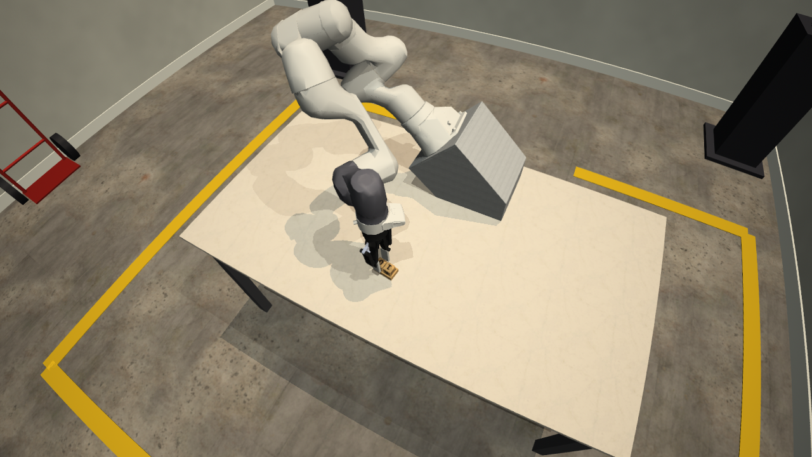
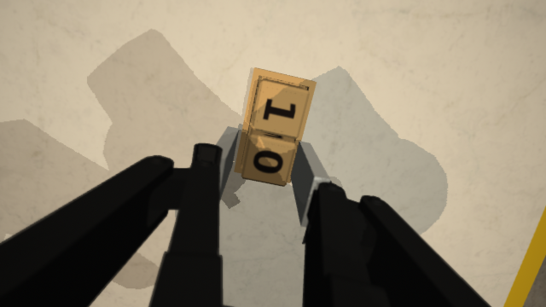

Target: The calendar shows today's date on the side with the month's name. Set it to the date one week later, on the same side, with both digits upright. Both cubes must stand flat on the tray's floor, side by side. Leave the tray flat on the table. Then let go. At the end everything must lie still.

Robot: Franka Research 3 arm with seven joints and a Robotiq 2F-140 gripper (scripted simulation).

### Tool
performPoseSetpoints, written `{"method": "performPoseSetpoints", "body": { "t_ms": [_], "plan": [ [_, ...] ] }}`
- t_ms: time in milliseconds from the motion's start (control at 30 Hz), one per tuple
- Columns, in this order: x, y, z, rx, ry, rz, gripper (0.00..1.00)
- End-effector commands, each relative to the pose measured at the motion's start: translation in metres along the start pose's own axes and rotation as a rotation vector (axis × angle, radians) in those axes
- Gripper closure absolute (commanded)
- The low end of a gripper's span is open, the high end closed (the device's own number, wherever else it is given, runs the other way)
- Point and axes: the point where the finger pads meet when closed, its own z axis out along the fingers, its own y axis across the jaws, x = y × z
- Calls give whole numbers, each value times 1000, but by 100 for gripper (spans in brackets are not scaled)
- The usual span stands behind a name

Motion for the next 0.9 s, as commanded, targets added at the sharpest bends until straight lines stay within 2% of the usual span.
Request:
{"method": "performPoseSetpoints", "body": {
  "t_ms": [0, 733, 767, 867],
  "plan": [
    [1, 2, 0, -3, 3, 7, 72],
    [1, 2, 0, -3, 3, 7, 72],
    [1, 2, 0, -3, 3, 7, 84],
    [1, 2, 0, -3, 3, 7, 84]
  ]
}}
